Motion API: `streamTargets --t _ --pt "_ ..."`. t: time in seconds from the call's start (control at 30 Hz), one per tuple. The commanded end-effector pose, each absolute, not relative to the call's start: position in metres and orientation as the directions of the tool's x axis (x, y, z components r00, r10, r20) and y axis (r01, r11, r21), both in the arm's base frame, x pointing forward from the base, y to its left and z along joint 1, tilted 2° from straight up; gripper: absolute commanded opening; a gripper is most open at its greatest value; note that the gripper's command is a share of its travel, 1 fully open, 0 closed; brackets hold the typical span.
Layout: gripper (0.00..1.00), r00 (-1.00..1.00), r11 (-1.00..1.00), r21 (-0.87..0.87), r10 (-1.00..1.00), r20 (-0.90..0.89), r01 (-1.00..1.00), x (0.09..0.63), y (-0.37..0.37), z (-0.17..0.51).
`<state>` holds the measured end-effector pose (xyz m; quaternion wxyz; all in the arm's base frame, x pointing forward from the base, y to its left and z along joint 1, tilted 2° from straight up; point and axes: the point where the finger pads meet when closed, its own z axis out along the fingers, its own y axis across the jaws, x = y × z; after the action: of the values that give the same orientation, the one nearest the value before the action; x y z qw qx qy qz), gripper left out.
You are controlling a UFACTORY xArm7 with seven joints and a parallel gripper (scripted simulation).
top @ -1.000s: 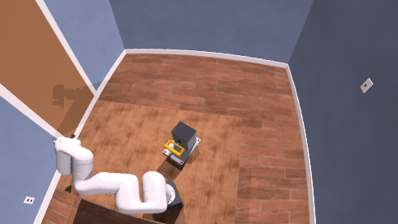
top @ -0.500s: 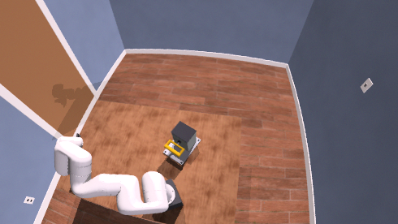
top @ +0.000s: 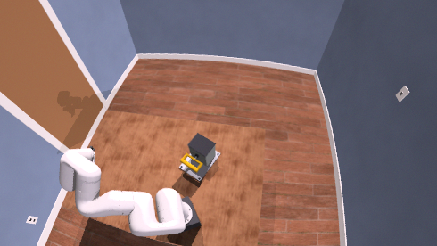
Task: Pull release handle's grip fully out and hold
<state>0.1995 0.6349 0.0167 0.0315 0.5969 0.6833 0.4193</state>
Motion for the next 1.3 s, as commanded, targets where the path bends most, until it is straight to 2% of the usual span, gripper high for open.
streamTargets --t 0.0,0.23,0.27,0.4,0.43,0.67,0.7,0.97,1.0,1.23,1.27 --pt "1.00 -0.269 -0.072 0.596 0.844 0.464 0.800 0.204 0.618 0.019" --pt "1.00 -0.242 -0.077 0.575 0.855 0.458 0.815 0.206 0.596 0.018" --pt "1.00 -0.202 -0.088 0.547 0.871 0.448 0.833 0.212 0.567 0.017" --pt "1.00 -0.202 -0.088 0.547 0.871 0.448 0.833 0.212 0.567 0.017" --pt "1.00 -0.159 -0.101 0.516 0.887 0.435 0.851 0.218 0.535 0.016" --pt "1.00 -0.114 -0.115 0.482 0.901 0.419 0.868 0.224 0.502 0.014" --pt "1.00 -0.067 -0.131 0.448 0.914 0.400 0.884 0.230 0.468 0.013" --pt "1.00 -0.005 -0.156 0.402 0.929 0.371 0.902 0.239 0.421 0.011" --pt "1.00 0.042 -0.176 0.366 0.937 0.346 0.914 0.246 0.386 0.010" --pt "1.00 0.087 -0.197 0.330 0.944 0.319 0.923 0.252 0.351 0.009" --pt "1.00 0.123 -0.215 0.302 0.947 0.296 0.929 0.257 0.323 0.008"
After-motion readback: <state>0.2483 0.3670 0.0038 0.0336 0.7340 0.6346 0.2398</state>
